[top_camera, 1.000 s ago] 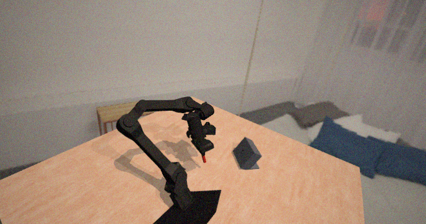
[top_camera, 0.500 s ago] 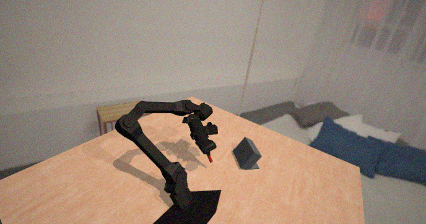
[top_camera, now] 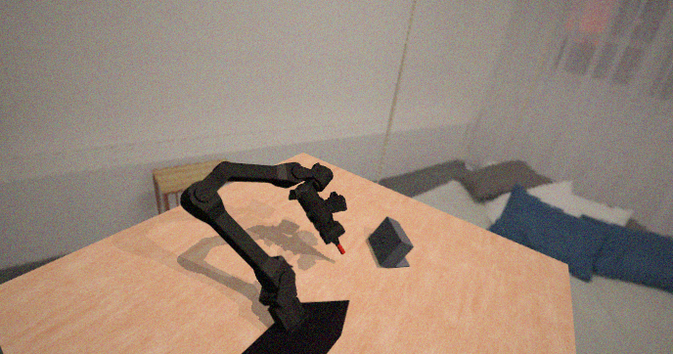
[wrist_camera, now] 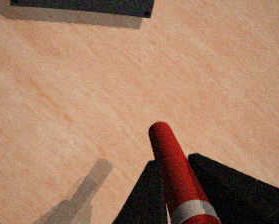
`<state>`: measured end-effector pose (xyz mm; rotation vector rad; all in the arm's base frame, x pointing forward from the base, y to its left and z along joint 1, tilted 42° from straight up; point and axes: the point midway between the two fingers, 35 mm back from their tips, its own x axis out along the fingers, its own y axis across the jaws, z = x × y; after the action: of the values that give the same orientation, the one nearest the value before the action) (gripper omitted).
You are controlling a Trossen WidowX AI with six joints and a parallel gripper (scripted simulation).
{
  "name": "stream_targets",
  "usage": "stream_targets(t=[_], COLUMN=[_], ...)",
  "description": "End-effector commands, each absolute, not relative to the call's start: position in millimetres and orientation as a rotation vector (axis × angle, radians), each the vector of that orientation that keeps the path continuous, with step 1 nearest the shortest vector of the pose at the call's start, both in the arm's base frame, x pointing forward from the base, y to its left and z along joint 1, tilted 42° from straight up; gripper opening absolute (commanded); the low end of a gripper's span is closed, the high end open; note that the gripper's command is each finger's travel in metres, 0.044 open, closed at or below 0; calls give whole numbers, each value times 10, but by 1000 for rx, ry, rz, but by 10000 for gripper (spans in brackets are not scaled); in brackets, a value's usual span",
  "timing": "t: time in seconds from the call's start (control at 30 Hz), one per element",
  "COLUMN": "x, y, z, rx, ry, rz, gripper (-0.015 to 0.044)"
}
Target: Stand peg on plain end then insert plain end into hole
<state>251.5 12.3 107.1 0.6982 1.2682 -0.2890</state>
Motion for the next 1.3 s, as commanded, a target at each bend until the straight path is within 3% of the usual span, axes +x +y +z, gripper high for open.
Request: stream_targets(t=[0.0,1.27], x=[2540,2955], y=[106,17], z=[1041,1050], rx=[701,773], ry=[1242,895], rz=[-316,-474], gripper=[0,0])
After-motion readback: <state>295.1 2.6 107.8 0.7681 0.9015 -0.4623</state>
